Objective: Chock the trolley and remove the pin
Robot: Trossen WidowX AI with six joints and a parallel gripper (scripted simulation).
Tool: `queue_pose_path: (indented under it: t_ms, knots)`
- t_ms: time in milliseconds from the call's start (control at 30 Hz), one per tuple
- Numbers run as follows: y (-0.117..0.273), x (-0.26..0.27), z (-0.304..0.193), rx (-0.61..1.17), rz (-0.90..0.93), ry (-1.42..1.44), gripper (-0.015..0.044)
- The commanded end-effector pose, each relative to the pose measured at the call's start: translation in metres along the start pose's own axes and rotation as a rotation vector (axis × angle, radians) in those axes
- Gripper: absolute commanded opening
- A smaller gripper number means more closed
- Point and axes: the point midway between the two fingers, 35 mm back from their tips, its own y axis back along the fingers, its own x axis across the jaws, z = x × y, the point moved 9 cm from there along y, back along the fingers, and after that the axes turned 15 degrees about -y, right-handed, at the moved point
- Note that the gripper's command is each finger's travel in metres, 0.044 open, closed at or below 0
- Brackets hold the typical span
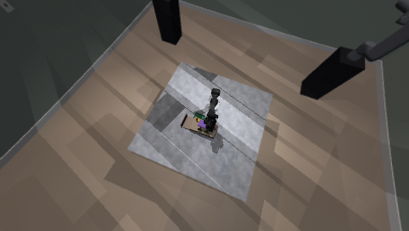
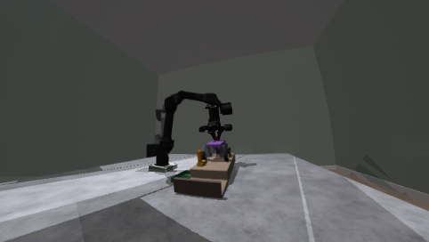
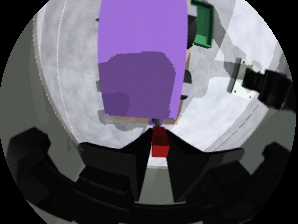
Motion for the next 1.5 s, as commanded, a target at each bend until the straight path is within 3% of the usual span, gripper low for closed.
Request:
queue_pose_path:
  t_ms: [0, 1467]
  knots:
    - [0.005, -0.001, -0.001, 0.008, 0.006, 0.006, 0.0]
    - [0.02, -0.001, -0.006, 0.008, 0.006, 0.006, 0.0]
